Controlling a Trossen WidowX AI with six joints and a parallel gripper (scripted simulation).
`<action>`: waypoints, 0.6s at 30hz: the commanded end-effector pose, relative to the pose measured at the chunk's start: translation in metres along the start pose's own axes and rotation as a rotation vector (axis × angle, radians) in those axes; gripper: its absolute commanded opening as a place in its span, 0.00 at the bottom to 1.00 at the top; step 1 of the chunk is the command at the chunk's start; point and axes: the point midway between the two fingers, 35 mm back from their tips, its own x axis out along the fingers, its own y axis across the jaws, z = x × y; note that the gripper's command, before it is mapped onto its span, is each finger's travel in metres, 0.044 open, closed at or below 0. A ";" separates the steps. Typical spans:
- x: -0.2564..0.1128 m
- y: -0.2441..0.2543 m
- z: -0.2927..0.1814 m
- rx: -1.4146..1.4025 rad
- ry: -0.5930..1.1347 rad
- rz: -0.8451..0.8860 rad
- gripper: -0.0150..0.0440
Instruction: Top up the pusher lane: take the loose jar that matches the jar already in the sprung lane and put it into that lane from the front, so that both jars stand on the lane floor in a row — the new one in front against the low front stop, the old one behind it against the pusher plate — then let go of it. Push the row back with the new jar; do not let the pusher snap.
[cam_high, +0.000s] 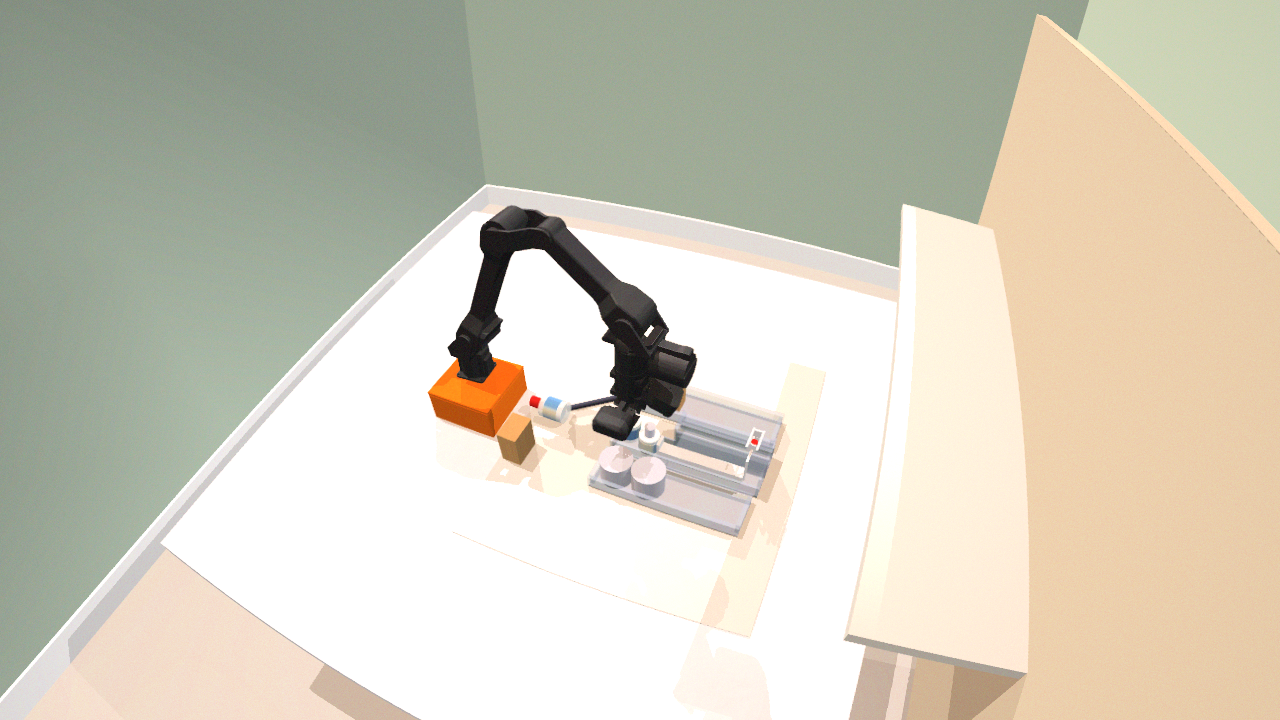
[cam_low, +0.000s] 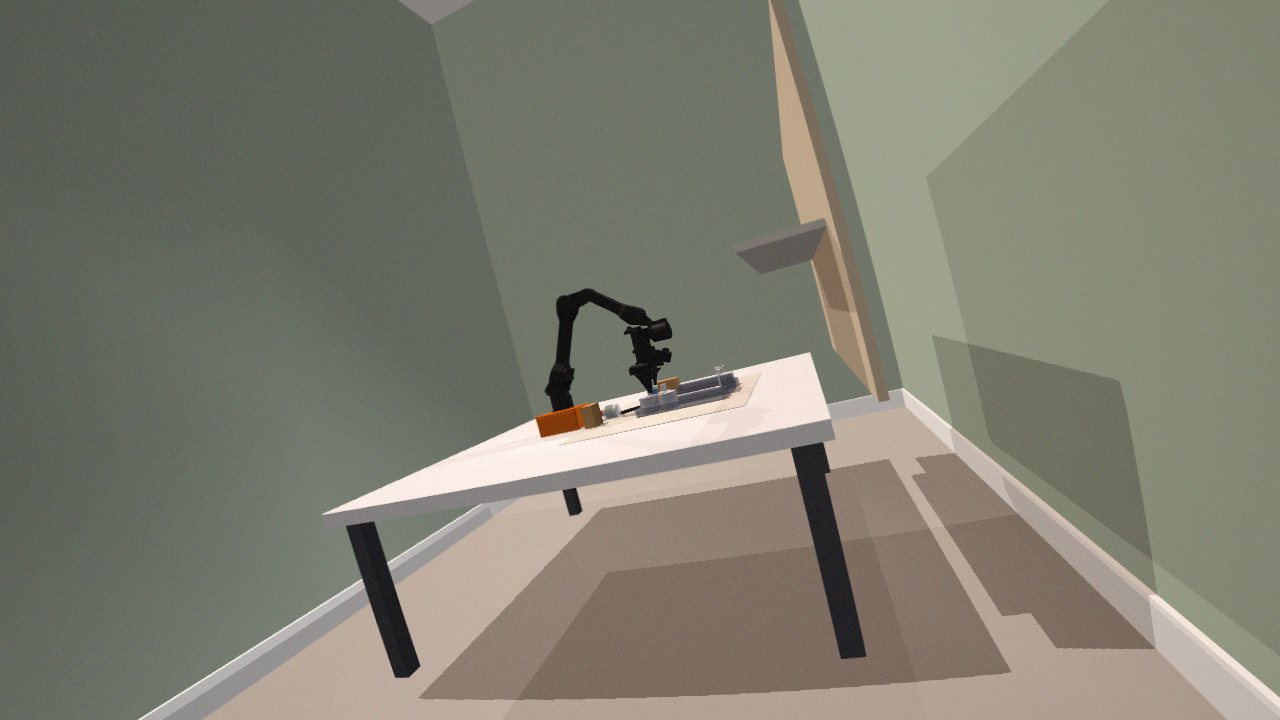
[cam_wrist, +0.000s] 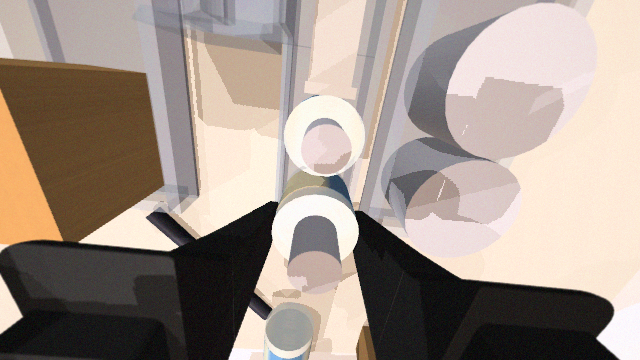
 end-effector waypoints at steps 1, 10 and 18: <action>-0.001 0.000 0.007 0.002 -0.029 0.002 0.25; 0.001 0.000 0.007 0.002 -0.029 0.002 0.25; 0.004 0.000 0.008 0.002 -0.029 0.002 0.25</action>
